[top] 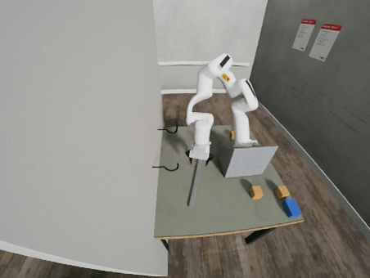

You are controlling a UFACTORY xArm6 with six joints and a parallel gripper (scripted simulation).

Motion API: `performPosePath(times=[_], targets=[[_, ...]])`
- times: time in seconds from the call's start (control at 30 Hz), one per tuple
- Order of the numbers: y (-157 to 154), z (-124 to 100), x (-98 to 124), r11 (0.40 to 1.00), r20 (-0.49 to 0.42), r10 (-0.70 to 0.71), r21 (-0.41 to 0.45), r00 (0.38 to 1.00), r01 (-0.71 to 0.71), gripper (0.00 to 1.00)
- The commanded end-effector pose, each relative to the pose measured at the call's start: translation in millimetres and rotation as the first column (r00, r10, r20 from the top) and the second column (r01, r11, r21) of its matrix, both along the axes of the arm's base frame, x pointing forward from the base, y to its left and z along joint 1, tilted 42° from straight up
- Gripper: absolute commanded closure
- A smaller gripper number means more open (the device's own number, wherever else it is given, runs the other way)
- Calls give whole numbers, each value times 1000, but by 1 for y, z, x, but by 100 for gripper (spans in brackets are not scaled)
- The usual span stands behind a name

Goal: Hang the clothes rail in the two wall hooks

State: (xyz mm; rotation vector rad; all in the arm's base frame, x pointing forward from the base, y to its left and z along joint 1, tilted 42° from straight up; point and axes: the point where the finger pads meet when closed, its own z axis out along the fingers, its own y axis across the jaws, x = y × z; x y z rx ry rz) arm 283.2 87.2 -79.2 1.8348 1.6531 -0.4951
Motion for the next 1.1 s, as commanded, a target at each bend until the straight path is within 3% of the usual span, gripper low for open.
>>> performPosePath(times=[0.0, 1.07], targets=[[-4, -6, 2, 1000, 3, 1, 2, 1000, -1, 0], [-30, -35, 7, 1000, 3, 1, 2, 1000, -1, 0]])
